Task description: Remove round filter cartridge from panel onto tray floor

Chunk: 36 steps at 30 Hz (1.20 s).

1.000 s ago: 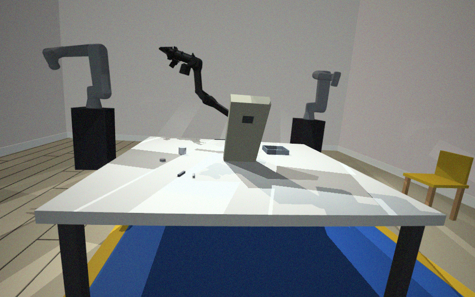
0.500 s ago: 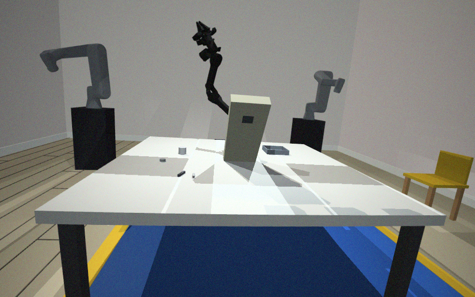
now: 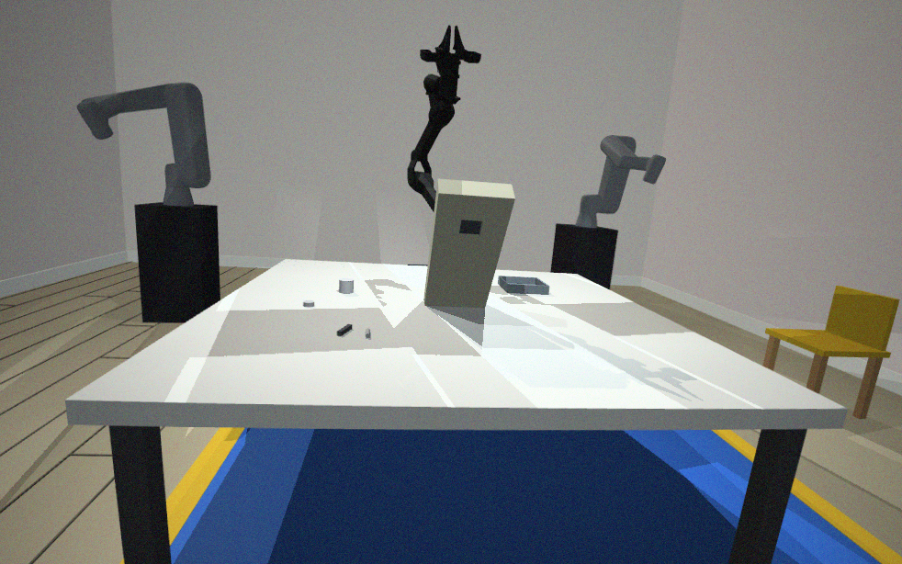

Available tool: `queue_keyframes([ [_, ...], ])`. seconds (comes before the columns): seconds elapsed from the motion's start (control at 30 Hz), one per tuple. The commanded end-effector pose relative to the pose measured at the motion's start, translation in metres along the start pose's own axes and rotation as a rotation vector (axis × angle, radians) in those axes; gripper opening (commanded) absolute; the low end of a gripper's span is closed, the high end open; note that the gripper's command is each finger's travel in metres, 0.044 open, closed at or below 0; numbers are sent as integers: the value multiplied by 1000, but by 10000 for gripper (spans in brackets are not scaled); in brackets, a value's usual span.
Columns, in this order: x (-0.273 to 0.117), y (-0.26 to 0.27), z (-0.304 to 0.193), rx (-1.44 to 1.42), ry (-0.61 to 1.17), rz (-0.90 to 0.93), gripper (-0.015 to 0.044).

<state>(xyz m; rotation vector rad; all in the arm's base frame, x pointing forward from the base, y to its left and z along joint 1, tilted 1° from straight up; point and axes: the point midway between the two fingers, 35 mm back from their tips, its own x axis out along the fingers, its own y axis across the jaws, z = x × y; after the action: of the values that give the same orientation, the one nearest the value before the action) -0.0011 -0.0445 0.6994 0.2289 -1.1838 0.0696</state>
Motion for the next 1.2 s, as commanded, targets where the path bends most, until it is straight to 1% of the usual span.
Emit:
queue_keyframes([
  [0.0, -3, 19, -59, -123, 157, 53, 91],
  [0.17, -19, 30, -144, -276, 391, 114, 91],
  [0.3, -43, 27, -210, -381, 587, 152, 91],
  [0.47, -86, 9, -284, -487, 843, 186, 91],
  [0.63, -142, -18, -344, -560, 1109, 204, 91],
  [0.83, -224, -57, -393, -599, 1437, 203, 91],
  [1.03, -311, -90, -415, -575, 1758, 178, 91],
  [1.1, -321, -93, -415, -569, 1793, 173, 91],
  [1.17, -321, -93, -415, -569, 1793, 173, 91],
])
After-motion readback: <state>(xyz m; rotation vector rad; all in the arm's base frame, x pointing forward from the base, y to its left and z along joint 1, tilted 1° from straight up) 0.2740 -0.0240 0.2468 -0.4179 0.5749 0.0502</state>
